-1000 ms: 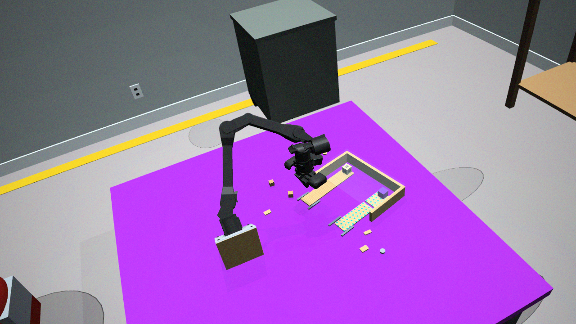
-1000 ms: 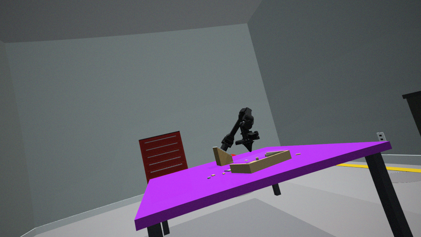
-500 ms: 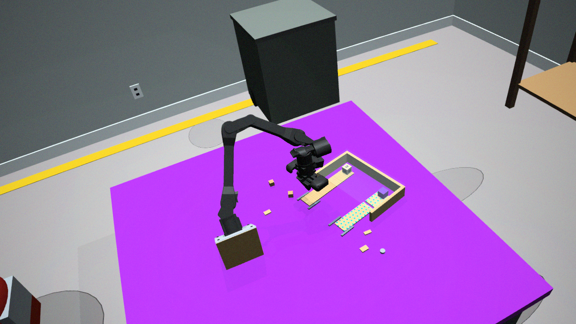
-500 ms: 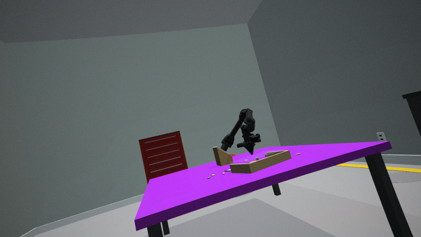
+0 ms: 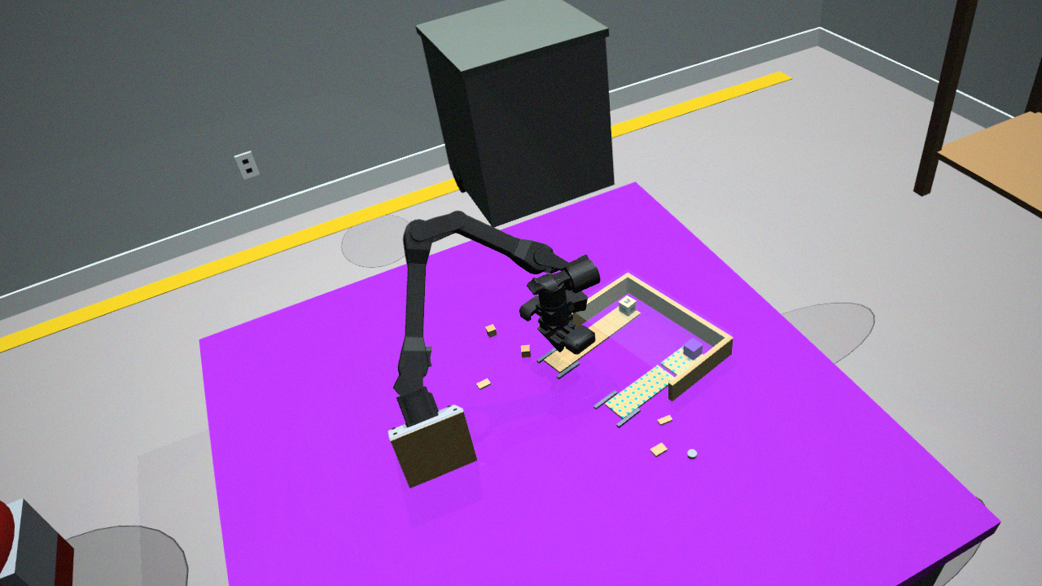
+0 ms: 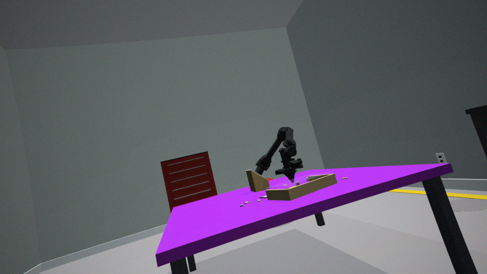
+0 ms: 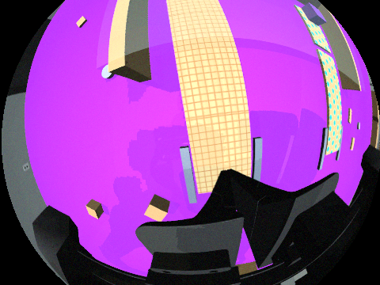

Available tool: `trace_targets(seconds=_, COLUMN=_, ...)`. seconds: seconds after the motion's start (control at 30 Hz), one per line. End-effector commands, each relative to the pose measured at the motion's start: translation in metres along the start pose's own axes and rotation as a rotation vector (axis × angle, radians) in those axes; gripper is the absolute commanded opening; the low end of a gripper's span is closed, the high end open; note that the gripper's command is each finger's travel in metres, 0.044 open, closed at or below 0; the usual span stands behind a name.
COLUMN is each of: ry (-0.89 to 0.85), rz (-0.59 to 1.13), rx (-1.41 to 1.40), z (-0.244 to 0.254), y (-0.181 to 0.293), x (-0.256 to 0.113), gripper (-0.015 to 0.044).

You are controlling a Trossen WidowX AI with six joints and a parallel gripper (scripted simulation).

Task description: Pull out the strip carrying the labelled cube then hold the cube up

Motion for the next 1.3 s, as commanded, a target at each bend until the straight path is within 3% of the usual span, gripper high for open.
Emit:
trace_targets(seconds=0.0, ry=0.001, rz=0.013, rx=0.017, z=-0.003, y=0.004, x=0.01, gripper=0.0)
trace_targets(seconds=1.27, ry=-0.001, rz=0.012, rx=0.017, z=-0.002, y=0.003, x=0.025, gripper=0.0)
Point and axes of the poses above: the point midway between the two fingers, 35 mm back from their tips, its own x axis out along the fingers, its own z axis across the jaws, y = z × x, the point moved 1 cm from there along -x, back along the fingers, and after that the axes turned 8 degrees about x, right-handed, at the moved point
